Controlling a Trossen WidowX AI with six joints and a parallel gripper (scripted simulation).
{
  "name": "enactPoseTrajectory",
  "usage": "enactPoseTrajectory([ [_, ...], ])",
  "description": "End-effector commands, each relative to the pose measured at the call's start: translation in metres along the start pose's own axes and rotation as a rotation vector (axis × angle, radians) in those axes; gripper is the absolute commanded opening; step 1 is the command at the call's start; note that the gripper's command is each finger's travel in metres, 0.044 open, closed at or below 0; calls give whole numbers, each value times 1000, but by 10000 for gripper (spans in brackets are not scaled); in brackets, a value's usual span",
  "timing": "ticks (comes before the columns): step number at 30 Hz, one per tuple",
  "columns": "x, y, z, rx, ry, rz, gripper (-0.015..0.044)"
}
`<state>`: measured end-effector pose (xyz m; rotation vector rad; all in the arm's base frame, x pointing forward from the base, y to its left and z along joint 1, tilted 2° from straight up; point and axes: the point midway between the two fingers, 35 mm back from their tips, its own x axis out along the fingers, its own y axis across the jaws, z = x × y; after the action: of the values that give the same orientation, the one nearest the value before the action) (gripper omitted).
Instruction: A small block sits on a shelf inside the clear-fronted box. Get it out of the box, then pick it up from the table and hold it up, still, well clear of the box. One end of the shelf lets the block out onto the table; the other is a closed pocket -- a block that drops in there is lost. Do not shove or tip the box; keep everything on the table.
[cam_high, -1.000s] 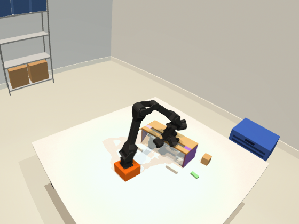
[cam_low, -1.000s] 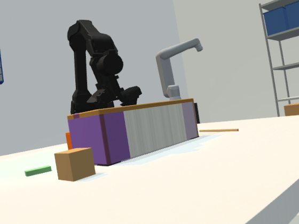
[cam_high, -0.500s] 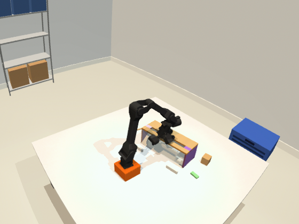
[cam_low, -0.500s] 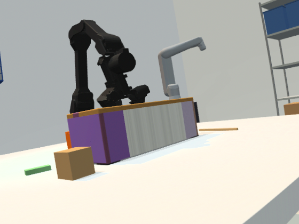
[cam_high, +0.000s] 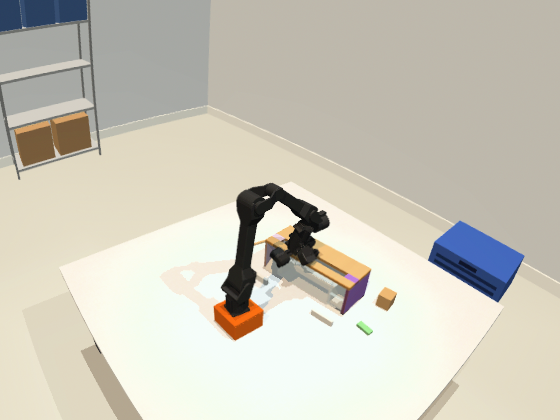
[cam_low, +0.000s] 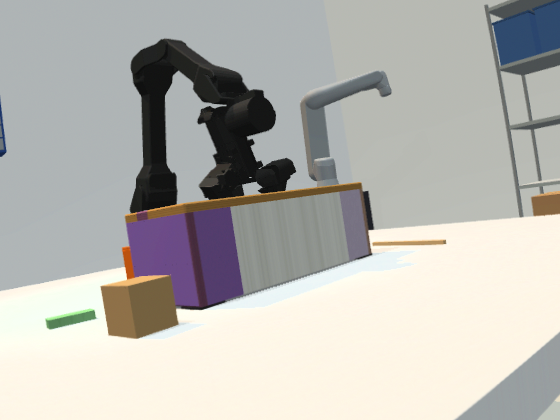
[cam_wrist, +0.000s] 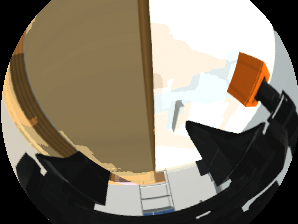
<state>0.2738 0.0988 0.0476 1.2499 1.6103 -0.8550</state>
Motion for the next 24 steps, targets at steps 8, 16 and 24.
enactPoseTrajectory([
  [8,8,0,-27,-2,9,4,400],
  [16,13,0,-42,-2,11,4,400],
  [24,-40,1,-58,-6,6,2,400],
])
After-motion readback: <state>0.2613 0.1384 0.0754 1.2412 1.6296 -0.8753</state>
